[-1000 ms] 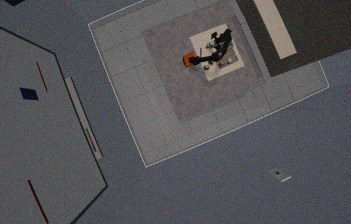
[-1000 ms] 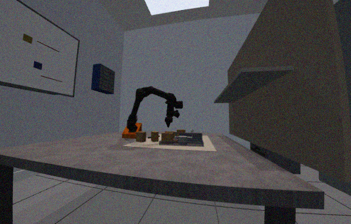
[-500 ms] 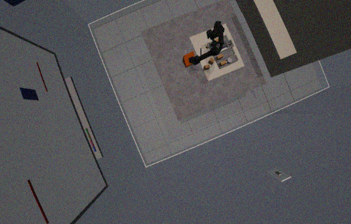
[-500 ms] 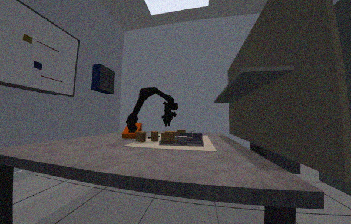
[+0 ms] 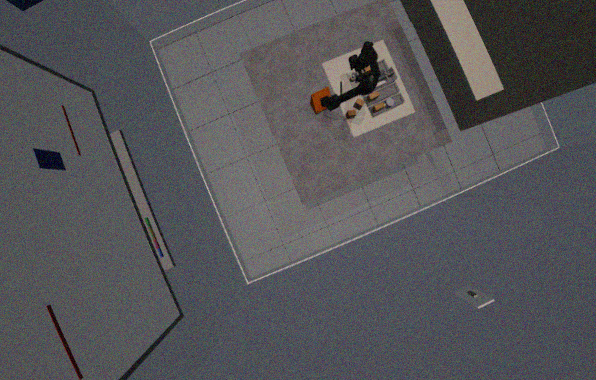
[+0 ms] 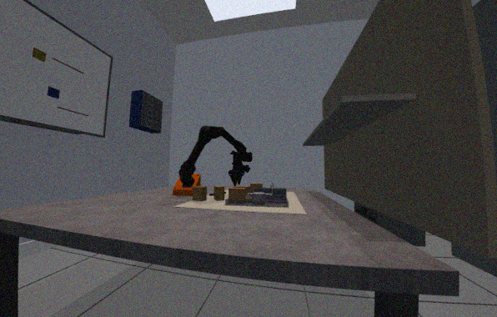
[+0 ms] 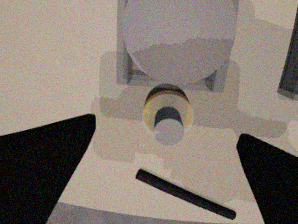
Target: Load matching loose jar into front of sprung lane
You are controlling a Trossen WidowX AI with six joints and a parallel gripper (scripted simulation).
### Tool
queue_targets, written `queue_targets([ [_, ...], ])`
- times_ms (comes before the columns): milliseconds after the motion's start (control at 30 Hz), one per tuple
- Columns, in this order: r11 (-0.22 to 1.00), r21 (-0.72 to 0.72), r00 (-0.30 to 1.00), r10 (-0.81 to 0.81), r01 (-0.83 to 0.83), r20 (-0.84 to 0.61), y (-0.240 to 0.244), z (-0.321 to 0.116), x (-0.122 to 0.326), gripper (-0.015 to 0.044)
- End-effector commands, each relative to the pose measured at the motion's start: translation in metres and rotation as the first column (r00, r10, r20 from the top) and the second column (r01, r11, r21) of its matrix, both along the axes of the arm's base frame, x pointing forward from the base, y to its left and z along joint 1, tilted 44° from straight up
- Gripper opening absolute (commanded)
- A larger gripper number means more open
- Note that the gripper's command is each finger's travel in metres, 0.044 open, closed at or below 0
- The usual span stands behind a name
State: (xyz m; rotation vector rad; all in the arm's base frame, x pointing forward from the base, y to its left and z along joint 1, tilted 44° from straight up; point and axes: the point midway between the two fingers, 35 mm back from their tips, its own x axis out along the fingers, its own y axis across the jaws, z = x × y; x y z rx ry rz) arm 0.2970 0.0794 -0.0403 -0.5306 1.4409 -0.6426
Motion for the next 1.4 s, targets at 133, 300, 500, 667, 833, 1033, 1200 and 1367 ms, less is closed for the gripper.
queue_targets([
  [133, 1.0, -0.009, 1.0, 0.004, -0.004, -0.007, -0.008, -0.008, -0.001, 0.044],
  [300, 1.0, -0.009, 1.0, 0.004, -0.004, -0.007, -0.014, -0.014, -0.001, 0.044],
  [500, 1.0, -0.01, 1.0, 0.004, -0.004, -0.007, -0.02, -0.021, -0.001, 0.044],
  [667, 1.0, -0.01, 1.0, 0.004, -0.004, -0.007, -0.025, -0.026, -0.001, 0.044],
  [833, 1.0, -0.01, 1.0, 0.004, -0.004, -0.007, -0.025, -0.026, -0.001, 0.0335],
  [1033, 1.0, -0.01, 1.0, 0.004, -0.004, -0.007, -0.025, -0.026, -0.001, 0.0177],
  [1200, 1.0, -0.01, 1.0, 0.004, -0.004, -0.007, -0.025, -0.026, -0.001, 0.0144],
  [1367, 1.0, -0.005, 1.0, 0.0, 0.0, -0.007, -0.024, -0.025, -0.002, 0.0052],
])
